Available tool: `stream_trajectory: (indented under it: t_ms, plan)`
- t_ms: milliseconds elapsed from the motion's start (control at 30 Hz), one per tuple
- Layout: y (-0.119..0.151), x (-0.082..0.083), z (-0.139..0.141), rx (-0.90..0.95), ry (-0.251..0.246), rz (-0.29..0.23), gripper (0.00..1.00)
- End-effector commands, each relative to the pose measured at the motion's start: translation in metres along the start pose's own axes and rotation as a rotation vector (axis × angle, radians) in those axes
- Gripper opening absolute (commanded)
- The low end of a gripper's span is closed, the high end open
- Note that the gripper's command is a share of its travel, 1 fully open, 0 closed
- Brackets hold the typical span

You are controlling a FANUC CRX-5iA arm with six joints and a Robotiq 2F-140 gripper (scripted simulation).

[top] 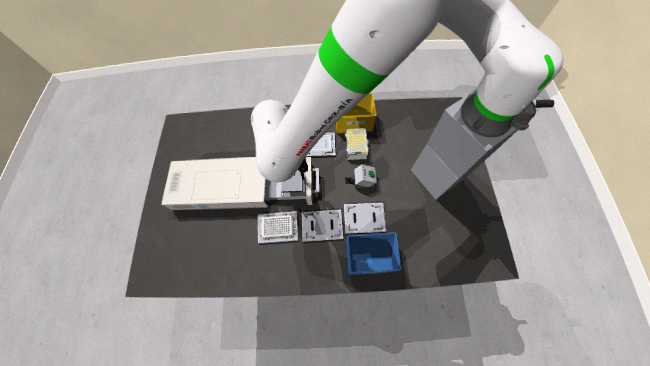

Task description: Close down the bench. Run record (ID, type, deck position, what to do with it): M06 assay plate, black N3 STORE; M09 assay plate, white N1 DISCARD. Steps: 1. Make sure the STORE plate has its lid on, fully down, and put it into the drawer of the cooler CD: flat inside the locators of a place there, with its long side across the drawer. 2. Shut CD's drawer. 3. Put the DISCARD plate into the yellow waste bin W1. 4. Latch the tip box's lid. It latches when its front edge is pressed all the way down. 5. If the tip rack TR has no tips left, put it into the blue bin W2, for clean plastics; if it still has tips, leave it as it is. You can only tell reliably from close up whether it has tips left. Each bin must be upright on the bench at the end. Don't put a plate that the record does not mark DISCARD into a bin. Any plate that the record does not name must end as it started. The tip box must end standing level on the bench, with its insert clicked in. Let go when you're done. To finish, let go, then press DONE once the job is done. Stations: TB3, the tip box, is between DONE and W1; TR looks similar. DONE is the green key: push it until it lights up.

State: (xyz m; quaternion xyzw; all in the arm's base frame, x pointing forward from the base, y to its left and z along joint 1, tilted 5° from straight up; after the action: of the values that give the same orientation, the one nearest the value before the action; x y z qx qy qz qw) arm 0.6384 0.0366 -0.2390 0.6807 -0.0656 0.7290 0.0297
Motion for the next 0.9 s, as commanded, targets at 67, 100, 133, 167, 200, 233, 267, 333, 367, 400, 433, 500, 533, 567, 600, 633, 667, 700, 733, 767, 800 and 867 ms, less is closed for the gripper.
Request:
stream_trajectory:
  t_ms: [67, 100, 133, 167, 200, 233, 267, 333, 367, 400, 433, 500, 533, 567, 600, 633, 667, 700, 733, 767, 800, 867]
  plan:
    - [0.000, -0.004, 0.001, 0.000, 0.002, 0.000, 0.10]
    - [0.000, -0.005, 0.001, 0.000, 0.002, 0.000, 0.10]
    - [0.000, -0.006, 0.001, 0.000, 0.002, 0.000, 0.10]
    - [0.000, -0.008, 0.001, 0.000, 0.002, 0.000, 0.10]
    - [0.000, -0.009, 0.001, 0.000, 0.002, 0.000, 0.10]
    - [0.000, -0.010, 0.001, 0.000, 0.002, 0.000, 0.10]
    - [0.000, -0.012, 0.001, 0.000, 0.002, 0.000, 0.10]
    - [0.000, -0.015, 0.001, 0.000, 0.002, 0.000, 0.10]
    - [0.000, -0.016, 0.001, 0.000, 0.002, 0.000, 0.10]
    - [0.000, -0.017, 0.001, 0.000, 0.002, 0.000, 0.10]
    - [0.000, -0.019, 0.001, 0.000, 0.002, 0.000, 0.10]
    - [0.000, -0.021, 0.001, 0.000, 0.002, 0.000, 0.10]
    - [0.000, -0.023, 0.001, 0.000, 0.002, 0.000, 0.10]
    - [0.000, -0.023, 0.001, 0.000, 0.002, 0.000, 0.10]
    - [0.000, -0.023, 0.001, 0.000, 0.002, 0.000, 0.10]
    - [0.000, -0.024, 0.001, 0.000, 0.002, 0.000, 0.10]
    - [0.000, -0.025, 0.001, 0.000, 0.002, 0.000, 0.10]
    - [0.000, -0.026, 0.001, 0.000, 0.002, 0.000, 0.10]
    - [0.000, -0.028, 0.001, 0.000, 0.002, 0.000, 0.10]
    - [0.000, -0.029, 0.001, 0.000, 0.002, 0.000, 0.10]
    - [0.000, -0.031, 0.001, 0.000, 0.002, 0.000, 0.10]
    - [0.000, -0.033, 0.001, 0.000, 0.002, 0.000, 0.10]
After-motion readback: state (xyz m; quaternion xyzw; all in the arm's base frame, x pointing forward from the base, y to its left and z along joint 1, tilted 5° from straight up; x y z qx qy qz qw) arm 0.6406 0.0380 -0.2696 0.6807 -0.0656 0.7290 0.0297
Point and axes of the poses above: the point where the finger pads meet when closed, its own x axis back along the fingers, its own z axis across the jaws, y = z × x, the point moved 5 cm from there along x, back along the fingers, and after that the axes turned 9 degrees about -x, right-handed, at the moved point
